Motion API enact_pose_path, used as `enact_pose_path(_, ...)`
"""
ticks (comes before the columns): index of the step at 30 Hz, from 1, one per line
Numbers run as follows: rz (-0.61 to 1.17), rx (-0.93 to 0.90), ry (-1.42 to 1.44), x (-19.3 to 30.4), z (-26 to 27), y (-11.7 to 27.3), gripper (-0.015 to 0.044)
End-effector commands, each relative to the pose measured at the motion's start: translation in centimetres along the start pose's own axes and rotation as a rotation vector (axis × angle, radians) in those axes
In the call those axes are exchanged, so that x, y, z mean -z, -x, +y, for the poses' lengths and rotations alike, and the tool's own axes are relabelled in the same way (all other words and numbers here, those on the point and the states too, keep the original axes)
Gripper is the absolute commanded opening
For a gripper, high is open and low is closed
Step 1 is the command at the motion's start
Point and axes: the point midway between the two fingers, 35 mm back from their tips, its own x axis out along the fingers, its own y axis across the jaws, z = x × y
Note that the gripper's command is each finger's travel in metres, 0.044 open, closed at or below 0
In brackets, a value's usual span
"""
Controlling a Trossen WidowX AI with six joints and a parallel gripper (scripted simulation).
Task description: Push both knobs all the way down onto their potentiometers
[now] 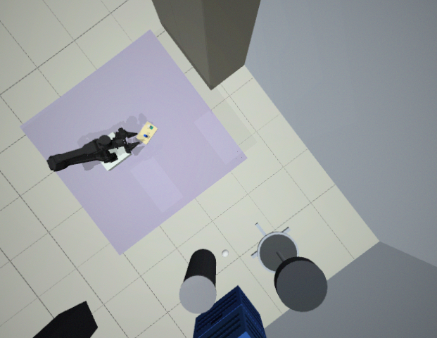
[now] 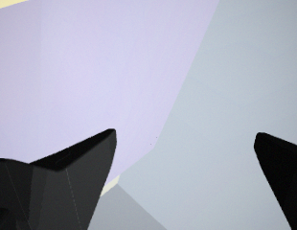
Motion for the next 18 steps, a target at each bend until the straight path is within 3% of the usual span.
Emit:
enact_pose_path(1, -0.002, -0.003, -0.004, 0.0, 0.0, 0.0, 0.0374)
enact_pose_path(15, -0.111, -0.280, -0.350, -1.5, 0.2, -2.2, 0.0006)
enact_pose_path(18, -0.121, -0.349, -0.425, -1.9, 0.3, -2.7, 0.0000)
